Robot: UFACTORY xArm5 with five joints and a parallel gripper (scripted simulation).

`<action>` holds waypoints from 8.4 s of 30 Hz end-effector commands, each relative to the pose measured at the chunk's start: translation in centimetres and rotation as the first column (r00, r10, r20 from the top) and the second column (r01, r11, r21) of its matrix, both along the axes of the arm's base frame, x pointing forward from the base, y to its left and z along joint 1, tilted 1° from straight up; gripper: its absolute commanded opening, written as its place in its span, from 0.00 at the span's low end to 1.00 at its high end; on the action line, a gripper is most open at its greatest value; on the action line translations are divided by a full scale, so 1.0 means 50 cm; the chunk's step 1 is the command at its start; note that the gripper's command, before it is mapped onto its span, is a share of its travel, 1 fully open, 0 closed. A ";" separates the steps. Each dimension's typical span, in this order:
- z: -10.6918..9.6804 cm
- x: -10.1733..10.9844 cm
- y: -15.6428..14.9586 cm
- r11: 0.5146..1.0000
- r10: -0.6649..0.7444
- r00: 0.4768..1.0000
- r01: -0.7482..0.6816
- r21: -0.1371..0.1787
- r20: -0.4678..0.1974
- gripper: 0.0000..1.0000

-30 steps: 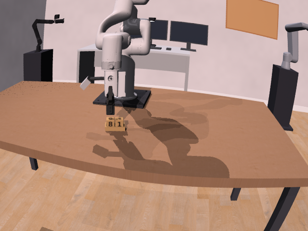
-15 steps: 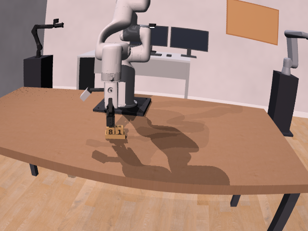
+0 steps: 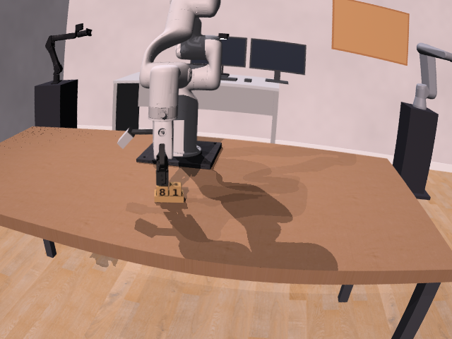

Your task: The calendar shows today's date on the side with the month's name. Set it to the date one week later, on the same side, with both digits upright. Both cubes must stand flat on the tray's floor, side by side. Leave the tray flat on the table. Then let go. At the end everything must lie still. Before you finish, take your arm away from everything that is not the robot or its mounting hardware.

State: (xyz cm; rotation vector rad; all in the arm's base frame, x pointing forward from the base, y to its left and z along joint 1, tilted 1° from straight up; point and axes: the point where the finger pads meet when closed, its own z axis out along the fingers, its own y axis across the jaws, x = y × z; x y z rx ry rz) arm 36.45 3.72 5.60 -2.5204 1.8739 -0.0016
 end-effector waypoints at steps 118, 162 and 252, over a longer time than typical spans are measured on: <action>0.002 0.002 0.000 1.000 0.000 1.000 0.000 0.000 0.003 0.49; 0.002 0.002 0.000 1.000 0.000 1.000 0.000 0.000 0.003 0.49; -0.054 0.002 -0.001 1.000 0.000 1.000 0.000 0.000 0.003 0.29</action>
